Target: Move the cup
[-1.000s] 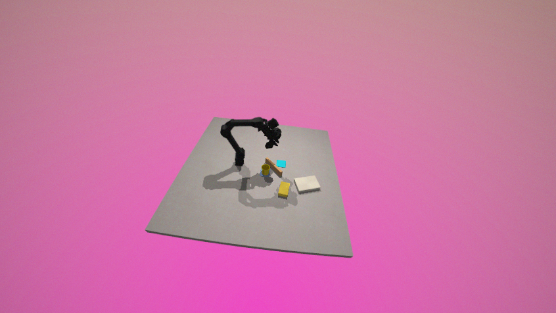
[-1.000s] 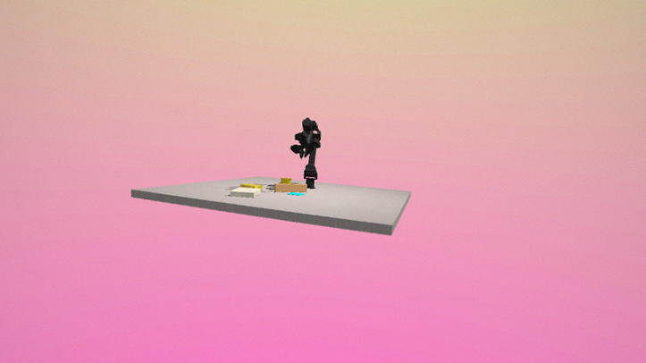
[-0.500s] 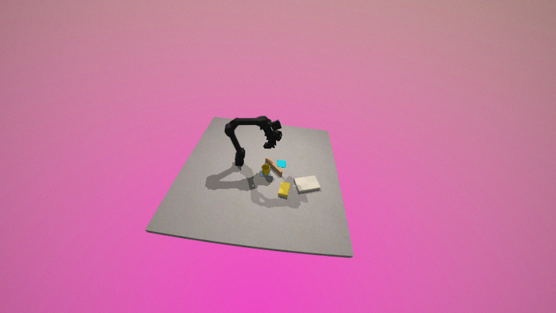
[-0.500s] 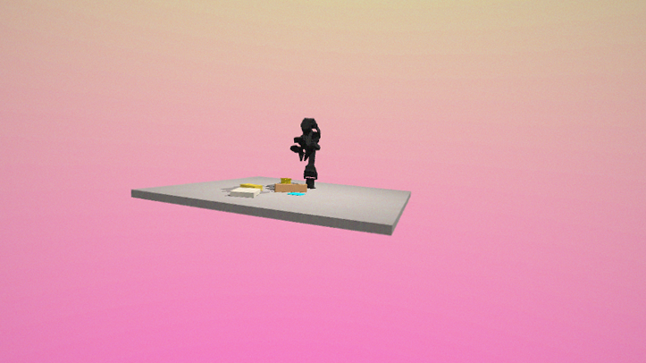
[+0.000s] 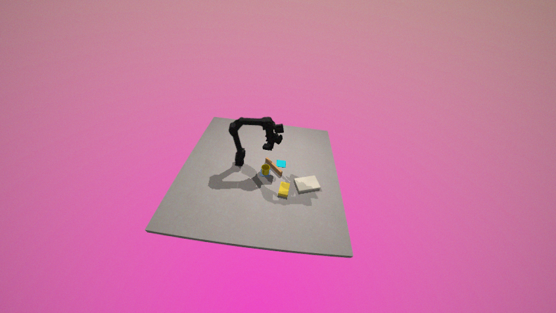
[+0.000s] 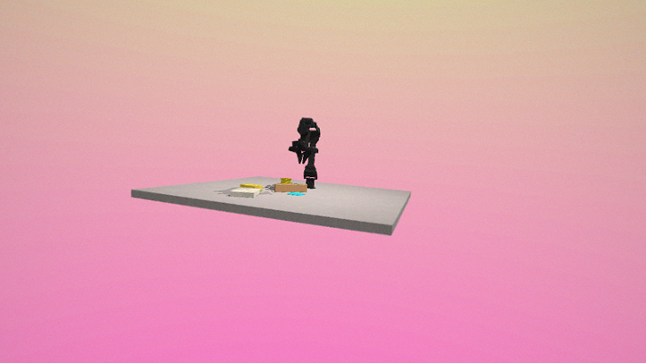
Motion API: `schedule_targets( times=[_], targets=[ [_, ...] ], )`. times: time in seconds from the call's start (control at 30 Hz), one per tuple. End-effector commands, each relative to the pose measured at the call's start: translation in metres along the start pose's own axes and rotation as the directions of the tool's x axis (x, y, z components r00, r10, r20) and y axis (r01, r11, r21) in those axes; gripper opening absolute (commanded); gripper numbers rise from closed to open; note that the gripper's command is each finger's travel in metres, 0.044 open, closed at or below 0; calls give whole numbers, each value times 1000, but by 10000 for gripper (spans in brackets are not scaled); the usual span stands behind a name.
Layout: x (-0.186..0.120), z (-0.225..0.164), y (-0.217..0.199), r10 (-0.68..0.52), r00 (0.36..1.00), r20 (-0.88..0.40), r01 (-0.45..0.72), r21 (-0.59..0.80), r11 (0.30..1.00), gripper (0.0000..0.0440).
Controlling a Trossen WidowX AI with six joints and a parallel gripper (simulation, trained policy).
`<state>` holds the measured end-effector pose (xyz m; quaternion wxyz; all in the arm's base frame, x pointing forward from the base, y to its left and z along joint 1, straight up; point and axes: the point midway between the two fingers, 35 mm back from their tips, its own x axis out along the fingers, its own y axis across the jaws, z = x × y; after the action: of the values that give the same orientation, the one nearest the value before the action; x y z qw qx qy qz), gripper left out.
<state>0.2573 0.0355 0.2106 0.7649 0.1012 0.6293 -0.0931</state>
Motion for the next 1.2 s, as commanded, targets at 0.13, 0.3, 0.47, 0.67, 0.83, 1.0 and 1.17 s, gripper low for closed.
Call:
schedule_targets(
  times=[0.13, 0.3, 0.47, 0.67, 0.83, 1.0, 1.17],
  targets=[
    [6, -3, -12, -53, 996, -77, 53, -3, 999, 116],
    [11, -5, -19, -80, 989, -122, 81, 4, 997, 117],
    [16, -6, -25, -98, 983, -154, 101, 15, 995, 120],
    [24, -7, -33, -113, 977, -183, 120, 28, 992, 126],
    [32, -8, -39, -125, 971, -204, 135, 38, 990, 135],
    [41, -9, -46, -134, 965, -224, 147, 42, 988, 145],
    [50, -10, -53, -142, 960, -242, 157, 43, 987, 155]
  ],
)
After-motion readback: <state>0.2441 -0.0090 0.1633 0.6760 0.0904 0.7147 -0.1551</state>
